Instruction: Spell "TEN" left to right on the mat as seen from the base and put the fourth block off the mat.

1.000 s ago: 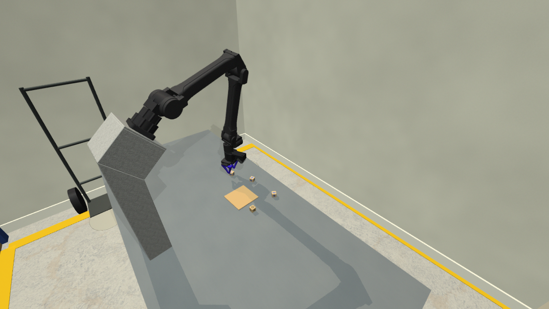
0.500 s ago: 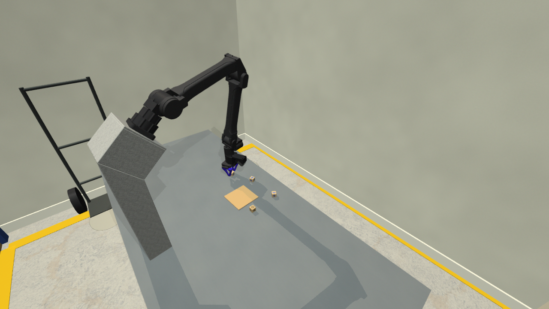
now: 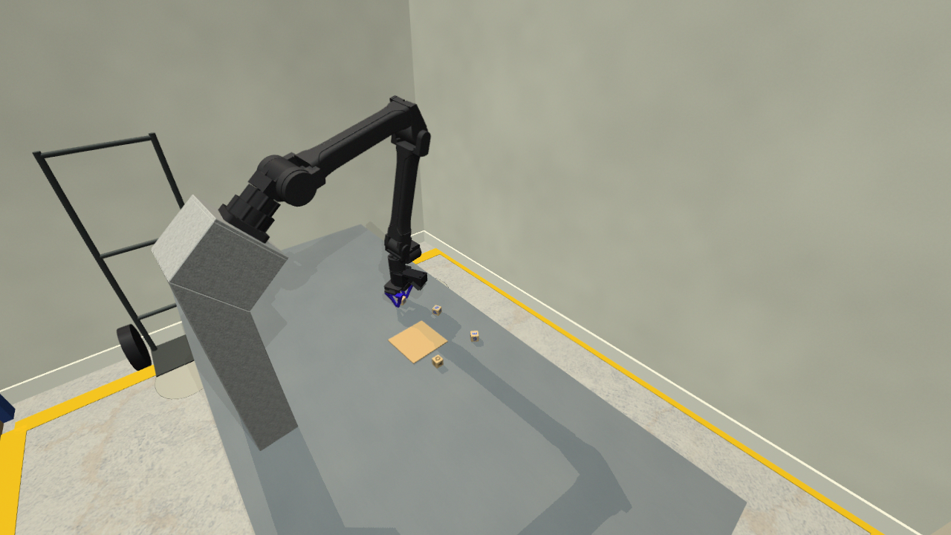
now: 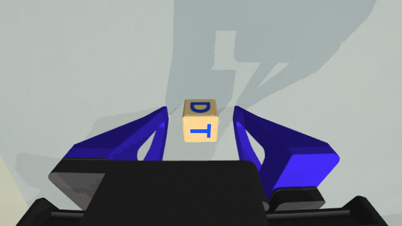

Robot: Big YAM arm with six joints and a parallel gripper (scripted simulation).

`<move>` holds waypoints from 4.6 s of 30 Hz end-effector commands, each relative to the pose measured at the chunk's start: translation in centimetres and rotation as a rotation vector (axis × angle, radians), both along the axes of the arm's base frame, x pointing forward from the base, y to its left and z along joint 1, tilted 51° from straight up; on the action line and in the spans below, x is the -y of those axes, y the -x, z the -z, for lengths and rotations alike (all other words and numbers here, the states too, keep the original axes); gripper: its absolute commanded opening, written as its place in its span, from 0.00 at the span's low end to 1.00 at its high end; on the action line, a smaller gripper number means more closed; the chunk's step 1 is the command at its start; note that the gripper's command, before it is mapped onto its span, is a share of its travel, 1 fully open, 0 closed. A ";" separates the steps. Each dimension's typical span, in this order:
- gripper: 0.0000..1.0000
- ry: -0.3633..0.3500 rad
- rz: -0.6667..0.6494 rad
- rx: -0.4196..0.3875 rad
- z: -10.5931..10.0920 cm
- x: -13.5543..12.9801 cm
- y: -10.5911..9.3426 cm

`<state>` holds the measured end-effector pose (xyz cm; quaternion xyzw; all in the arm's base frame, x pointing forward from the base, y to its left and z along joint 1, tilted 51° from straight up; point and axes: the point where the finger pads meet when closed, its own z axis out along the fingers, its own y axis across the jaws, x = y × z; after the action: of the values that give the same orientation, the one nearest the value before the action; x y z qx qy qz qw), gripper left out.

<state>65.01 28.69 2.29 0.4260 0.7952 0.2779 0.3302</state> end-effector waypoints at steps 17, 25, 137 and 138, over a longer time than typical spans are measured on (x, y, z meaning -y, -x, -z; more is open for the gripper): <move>0.41 0.004 0.009 0.010 -0.1 0.9 -0.7; 0.41 0.004 0.009 0.010 -0.1 0.9 -0.7; 0.22 1.118 -0.920 0.212 -2.2 14.8 8.6; 0.22 1.151 -0.949 0.214 -1.9 15.2 8.8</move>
<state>56.46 15.03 3.70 -0.1279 0.9030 0.0186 0.4096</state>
